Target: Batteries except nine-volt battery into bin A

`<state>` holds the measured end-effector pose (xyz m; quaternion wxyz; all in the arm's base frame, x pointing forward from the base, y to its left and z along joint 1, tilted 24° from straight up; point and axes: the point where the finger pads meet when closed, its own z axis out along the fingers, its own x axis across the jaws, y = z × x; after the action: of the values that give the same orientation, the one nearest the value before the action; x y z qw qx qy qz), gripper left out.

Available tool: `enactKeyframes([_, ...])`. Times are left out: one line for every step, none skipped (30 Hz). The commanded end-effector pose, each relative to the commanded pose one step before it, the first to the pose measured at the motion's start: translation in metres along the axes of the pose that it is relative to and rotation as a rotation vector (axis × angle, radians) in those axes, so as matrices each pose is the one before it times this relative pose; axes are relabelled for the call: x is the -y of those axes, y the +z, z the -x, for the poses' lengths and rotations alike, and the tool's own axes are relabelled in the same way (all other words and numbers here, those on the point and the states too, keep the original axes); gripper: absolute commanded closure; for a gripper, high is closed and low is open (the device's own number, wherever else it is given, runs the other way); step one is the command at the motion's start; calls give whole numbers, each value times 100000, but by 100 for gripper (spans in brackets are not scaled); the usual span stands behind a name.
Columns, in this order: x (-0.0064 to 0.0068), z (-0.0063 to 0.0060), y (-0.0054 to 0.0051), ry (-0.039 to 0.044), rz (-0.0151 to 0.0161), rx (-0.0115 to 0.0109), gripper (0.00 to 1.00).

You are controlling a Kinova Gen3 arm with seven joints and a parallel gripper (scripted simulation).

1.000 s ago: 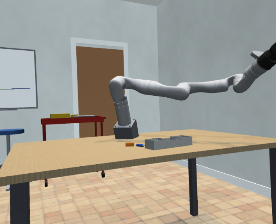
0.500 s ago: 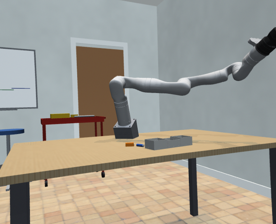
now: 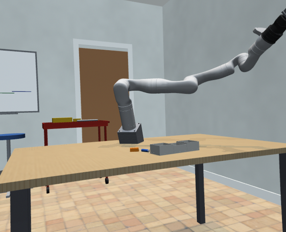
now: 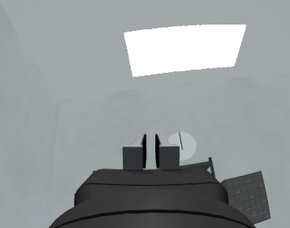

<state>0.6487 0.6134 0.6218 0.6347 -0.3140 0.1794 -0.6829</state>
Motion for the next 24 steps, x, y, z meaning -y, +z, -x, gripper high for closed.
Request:
enactKeyframes([3208, 641, 213, 1833, -1450, -15, 69])
enactKeyframes([796, 232, 59, 1, 2, -1, 69])
enactKeyframes([799, 226, 54, 0, 4, 2, 69])
enactKeyframes([0, 0, 0, 0, 0, 0, 69])
enactKeyframes([0, 0, 0, 0, 0, 0, 69])
enactKeyframes([800, 225, 53, 0, 4, 2, 69])
enactKeyframes([796, 233, 60, 0, 3, -1, 69])
enactKeyframes([798, 229, 56, 0, 3, 1, 69])
enactKeyframes([186, 57, 16, 0, 0, -1, 69])
enactKeyframes([0, 0, 0, 0, 0, 0, 69])
enactKeyframes([1, -3, -2, 0, 1, 1, 69])
enactKeyframes([818, 156, 11, 4712, -1225, 1139, 69])
enactKeyframes([811, 191, 20, 4712, -1225, 1140, 69])
enactKeyframes([800, 229, 33, 3932, -1022, 951, 69])
enactKeyframes([784, 270, 47, -1, 12, 3, 69])
enactKeyframes([786, 265, 54, 2, -9, -9, 69])
enactKeyframes([790, 257, 42, 0, 4, 1, 69])
enactKeyframes([787, 262, 46, 1, 2, -1, 69])
enactKeyframes([790, 256, 41, 0, 4, 1, 69])
enactKeyframes([790, 255, 41, 0, 4, 1, 69])
enactKeyframes([0, 0, 0, 0, 0, 0, 69])
enactKeyframes([0, 0, 0, 0, 0, 0, 69])
enactKeyframes([789, 262, 46, 0, 3, -1, 69])
enactKeyframes([789, 260, 44, 0, 3, 0, 69])
